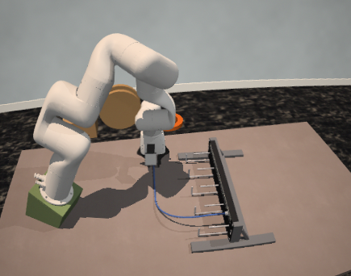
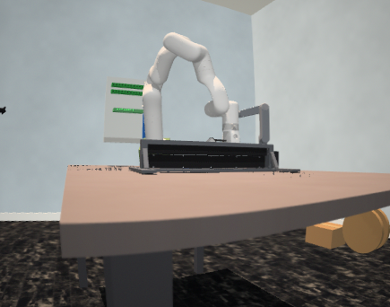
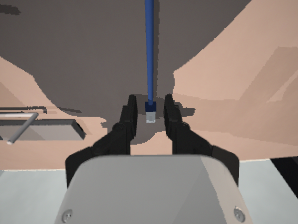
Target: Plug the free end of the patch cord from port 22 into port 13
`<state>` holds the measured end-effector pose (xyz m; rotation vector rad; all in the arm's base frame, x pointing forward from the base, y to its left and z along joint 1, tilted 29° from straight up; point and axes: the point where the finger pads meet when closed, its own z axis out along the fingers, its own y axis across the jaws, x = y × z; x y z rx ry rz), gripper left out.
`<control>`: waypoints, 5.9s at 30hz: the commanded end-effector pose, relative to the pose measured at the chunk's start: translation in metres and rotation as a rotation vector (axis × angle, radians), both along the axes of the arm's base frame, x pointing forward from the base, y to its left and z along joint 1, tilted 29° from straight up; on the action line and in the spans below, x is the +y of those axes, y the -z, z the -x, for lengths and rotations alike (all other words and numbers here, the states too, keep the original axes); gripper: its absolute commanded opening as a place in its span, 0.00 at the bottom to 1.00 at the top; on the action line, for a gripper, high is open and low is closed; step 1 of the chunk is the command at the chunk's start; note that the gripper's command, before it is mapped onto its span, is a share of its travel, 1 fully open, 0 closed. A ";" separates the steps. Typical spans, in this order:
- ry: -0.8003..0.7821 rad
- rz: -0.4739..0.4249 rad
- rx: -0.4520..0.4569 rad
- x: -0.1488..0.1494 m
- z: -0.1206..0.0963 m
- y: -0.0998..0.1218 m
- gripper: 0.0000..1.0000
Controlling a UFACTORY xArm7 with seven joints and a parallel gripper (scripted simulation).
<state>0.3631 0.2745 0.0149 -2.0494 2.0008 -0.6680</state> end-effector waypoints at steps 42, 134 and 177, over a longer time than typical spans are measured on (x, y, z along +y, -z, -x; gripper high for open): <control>-0.001 -0.001 0.000 0.001 0.000 0.000 0.00; 0.008 -0.007 -0.003 0.010 0.026 -0.054 0.00; 0.777 -0.398 -0.144 -0.097 -0.037 -0.136 0.00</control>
